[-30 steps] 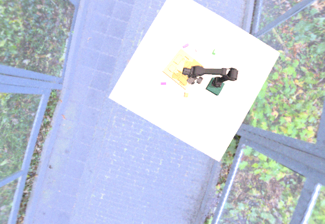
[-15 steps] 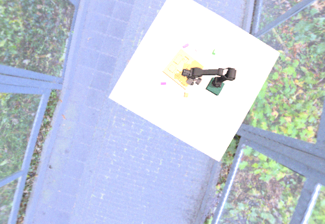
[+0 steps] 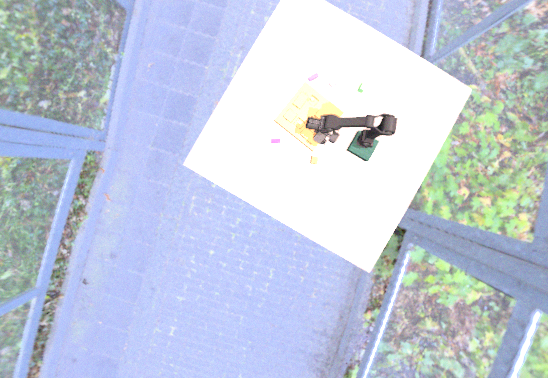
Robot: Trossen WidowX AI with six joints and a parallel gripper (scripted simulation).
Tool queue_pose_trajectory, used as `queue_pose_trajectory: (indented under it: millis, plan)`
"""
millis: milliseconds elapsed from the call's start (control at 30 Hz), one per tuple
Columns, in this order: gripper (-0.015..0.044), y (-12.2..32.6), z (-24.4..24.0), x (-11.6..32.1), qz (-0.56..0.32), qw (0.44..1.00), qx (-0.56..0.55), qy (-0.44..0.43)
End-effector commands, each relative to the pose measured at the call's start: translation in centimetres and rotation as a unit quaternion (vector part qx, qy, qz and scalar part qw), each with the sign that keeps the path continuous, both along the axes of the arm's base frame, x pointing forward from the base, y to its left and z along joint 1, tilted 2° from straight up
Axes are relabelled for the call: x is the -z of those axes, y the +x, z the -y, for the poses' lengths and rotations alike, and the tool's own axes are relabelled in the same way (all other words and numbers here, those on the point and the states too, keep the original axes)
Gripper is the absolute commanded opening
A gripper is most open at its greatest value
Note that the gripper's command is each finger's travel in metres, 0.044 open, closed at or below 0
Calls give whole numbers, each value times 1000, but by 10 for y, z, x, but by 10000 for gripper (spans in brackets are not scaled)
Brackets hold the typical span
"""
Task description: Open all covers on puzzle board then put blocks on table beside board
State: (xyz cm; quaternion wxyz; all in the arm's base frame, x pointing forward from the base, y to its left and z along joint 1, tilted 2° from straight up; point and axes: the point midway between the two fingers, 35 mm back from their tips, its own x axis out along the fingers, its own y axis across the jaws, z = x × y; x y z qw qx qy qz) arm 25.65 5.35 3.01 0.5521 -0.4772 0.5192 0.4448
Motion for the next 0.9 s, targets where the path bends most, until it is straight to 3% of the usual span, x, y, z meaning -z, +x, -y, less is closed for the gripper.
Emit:
queue_pose_trajectory:
  millis: [0,867]
  plan:
    - [0,-2,1,8,-7,1000,1,-4]
    - [0,-9,10,11,-7,1000,0,-5]
